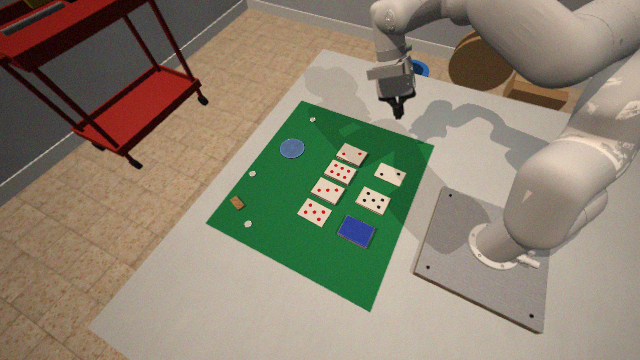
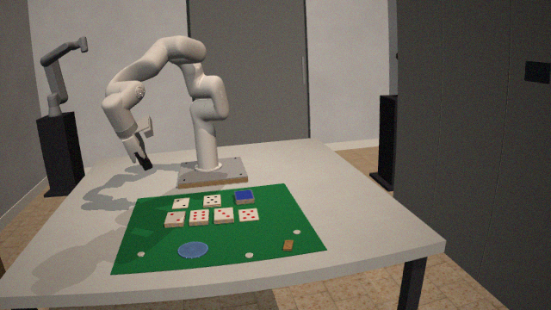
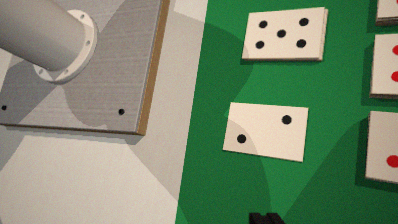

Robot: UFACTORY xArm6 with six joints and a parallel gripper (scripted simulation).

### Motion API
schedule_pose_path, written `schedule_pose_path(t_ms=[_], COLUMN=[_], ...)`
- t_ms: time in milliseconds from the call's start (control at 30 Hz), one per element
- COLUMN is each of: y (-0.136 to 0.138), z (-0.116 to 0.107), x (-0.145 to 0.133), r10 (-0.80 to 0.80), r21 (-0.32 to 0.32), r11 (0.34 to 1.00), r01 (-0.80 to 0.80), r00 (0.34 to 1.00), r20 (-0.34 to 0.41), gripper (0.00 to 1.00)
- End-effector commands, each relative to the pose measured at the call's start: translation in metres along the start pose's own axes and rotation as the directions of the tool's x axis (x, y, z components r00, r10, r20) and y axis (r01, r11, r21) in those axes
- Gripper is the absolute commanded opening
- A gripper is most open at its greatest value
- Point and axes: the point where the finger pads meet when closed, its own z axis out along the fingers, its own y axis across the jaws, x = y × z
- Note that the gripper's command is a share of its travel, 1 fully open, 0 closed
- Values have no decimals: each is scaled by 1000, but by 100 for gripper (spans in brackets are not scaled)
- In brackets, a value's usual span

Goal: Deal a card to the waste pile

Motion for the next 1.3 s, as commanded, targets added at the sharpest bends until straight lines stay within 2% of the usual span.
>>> schedule_pose_path(t_ms=[0,533,567,633,700,767,900,967,1000,1033,1100,1133,1167,1233,1267], y=[0,0,1,6,23,40,57,65,66,69,69,74,76,76,76], z=[-2,-2,-2,1,10,23,38,51,52,62,62,79,83,84,100], x=[0,0,0,8,31,62,98,124,127,146,146,177,186,186,214], r10=[0,0,-2,-36,-141,-292,-420,-523,-527,-597,-597,-690,-712,-716,-783], r21=[-4,-4,-4,-7,-14,-14,-4,11,12,30,30,56,62,63,93], r11=[1000,1000,1000,999,990,955,903,845,842,791,791,703,677,671,579], r01=[0,0,2,36,142,296,429,535,539,611,611,709,734,739,810], r00=[1000,1000,1000,999,988,947,888,820,817,760,760,661,630,624,521], r20=[3,3,3,19,65,131,187,231,233,257,257,296,310,313,340], gripper=[1,1,100,100,100,100,100,100,100,100,100,100,100,100,100])
